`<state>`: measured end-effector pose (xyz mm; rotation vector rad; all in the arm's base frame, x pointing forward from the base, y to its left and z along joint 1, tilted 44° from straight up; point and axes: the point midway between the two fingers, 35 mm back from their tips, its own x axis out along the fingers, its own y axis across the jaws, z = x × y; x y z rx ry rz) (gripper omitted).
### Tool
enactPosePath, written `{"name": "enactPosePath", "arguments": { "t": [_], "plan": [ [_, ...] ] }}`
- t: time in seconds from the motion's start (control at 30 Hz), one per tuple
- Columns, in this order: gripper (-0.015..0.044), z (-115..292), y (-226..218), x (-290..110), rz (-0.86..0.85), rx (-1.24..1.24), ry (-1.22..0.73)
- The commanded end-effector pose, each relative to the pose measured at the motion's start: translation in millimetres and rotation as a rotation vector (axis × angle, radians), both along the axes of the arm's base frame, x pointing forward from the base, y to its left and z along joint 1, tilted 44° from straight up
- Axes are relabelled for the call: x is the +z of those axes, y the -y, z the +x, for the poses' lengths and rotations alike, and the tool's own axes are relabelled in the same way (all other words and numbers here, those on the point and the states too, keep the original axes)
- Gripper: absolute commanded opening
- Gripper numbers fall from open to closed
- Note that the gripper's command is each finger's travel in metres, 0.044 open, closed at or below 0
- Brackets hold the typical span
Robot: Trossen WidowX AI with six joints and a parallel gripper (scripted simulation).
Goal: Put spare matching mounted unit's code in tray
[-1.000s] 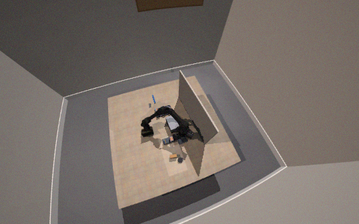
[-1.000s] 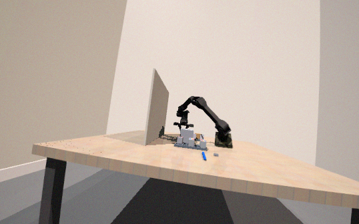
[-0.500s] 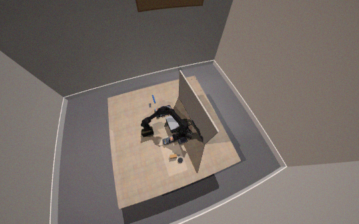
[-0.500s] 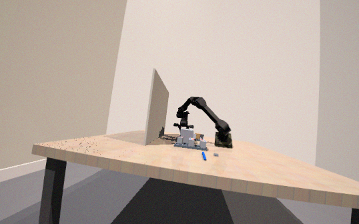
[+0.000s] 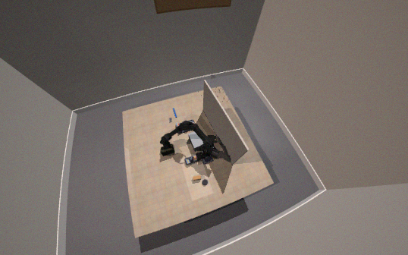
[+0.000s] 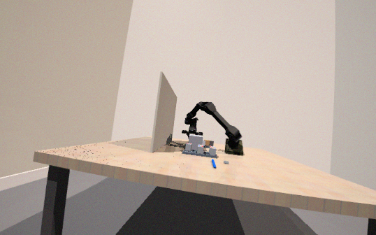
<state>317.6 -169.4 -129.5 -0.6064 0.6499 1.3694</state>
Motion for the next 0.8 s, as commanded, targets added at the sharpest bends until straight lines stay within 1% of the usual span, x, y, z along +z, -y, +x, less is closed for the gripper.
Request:
{"name": "enactPosePath", "arguments": {
  "t": [0.0,0.37,0.47,0.63,0.7,0.77],
  "plan": [
    [0.0157,0,0,0,0.000,0.000,0.000],
    [0.0440,0,0,0,0.000,0.000,0.000],
    [0.0440,1,17,15,-0.002,-0.002,0.000],
    [0.0440,-8,67,70,-0.003,-0.005,-0.001],
    [0.0440,-10,73,78,-0.003,-0.005,-0.001],
    [0.0440,-10,73,78,-0.003,-0.005,-0.001]
  ]
}}
